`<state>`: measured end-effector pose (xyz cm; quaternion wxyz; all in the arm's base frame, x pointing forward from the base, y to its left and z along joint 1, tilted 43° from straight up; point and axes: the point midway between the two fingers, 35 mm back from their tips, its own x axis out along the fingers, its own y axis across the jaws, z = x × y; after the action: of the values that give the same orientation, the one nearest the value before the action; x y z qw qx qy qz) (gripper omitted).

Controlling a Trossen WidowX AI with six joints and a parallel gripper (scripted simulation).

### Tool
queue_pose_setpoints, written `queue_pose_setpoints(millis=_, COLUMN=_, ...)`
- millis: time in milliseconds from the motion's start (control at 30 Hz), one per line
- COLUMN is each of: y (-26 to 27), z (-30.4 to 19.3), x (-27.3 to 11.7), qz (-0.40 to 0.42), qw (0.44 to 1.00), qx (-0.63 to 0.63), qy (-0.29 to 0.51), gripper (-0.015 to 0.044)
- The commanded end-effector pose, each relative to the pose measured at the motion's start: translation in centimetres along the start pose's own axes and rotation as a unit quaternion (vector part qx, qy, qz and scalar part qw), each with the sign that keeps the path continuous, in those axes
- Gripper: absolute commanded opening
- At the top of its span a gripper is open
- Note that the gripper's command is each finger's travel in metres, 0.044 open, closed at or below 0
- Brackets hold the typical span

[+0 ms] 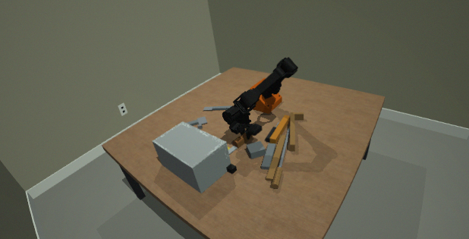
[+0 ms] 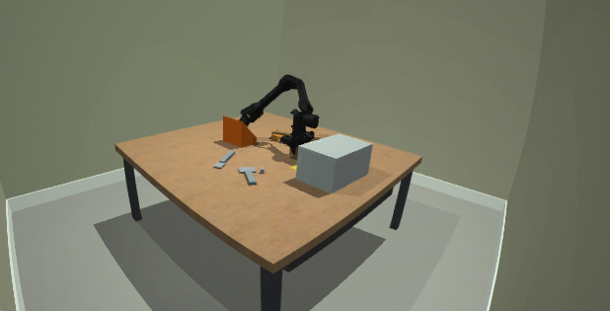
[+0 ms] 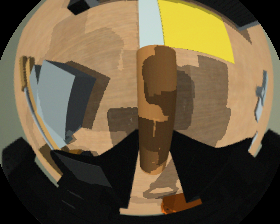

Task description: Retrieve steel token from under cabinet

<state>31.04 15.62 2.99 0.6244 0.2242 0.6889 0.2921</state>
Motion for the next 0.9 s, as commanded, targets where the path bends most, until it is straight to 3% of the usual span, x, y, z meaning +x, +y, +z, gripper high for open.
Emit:
queue_pose_setpoints(millis=0, y=0.1, z=0.5, x=0.0, qz=0.001, qw=1.000, qx=-0.002, qy=-0.001, gripper=0.0000)
queue_pose_setpoints(millis=867, y=0.0, z=3.1, x=-0.1, qz=0.001, qw=1.000, qx=-0.003, qy=-0.001, gripper=0.0000)
